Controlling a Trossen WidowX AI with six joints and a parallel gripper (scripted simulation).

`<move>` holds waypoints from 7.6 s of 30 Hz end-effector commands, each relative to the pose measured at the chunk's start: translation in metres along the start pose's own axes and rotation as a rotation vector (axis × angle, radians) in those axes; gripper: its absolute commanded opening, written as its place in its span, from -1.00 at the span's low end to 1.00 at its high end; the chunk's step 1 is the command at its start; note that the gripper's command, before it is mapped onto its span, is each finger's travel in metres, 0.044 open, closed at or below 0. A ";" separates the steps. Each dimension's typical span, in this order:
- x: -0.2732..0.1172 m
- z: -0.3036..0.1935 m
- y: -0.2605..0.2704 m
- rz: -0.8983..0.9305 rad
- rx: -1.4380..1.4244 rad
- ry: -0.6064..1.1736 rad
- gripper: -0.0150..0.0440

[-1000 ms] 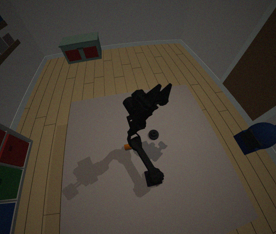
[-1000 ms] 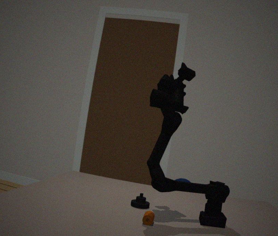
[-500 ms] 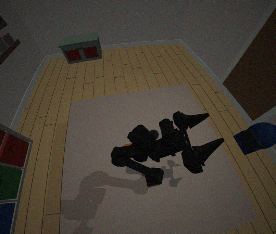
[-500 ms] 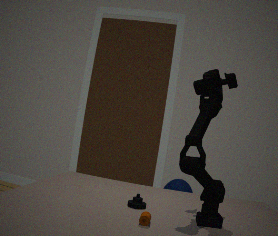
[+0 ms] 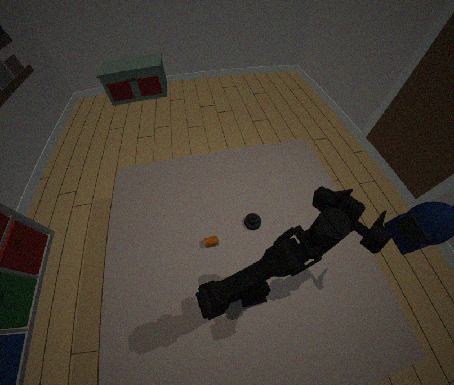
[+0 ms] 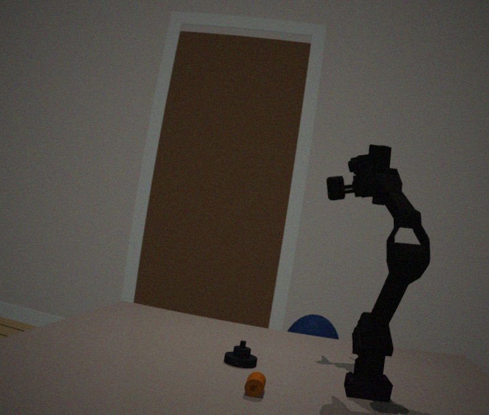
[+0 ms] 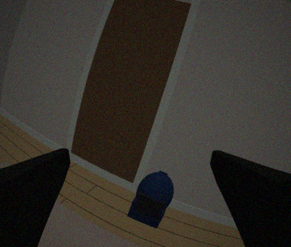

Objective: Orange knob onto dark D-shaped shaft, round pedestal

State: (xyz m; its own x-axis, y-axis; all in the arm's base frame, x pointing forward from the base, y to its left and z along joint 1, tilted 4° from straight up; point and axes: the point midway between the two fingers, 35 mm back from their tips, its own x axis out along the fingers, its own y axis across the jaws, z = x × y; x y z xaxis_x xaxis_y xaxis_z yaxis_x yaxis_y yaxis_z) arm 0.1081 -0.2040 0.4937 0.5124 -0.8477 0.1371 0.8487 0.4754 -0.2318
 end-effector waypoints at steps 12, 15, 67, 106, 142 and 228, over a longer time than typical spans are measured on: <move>0.026 -0.107 0.208 0.705 -0.219 0.383 1.00; 0.009 -0.126 0.251 0.840 -0.327 0.438 1.00; -0.339 -0.309 0.387 1.706 -2.111 0.126 1.00; -0.341 -0.344 0.397 1.706 -2.111 0.127 0.32; -0.323 -0.335 0.388 2.034 -1.784 0.028 0.11; -0.269 -0.346 0.371 2.628 -0.749 -0.235 0.39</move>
State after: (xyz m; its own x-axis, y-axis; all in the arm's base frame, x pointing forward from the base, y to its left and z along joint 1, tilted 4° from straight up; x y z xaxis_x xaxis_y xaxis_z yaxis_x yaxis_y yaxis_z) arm 0.2403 0.1187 0.0377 -0.1062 0.7460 -0.6574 -0.9722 -0.2166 -0.0887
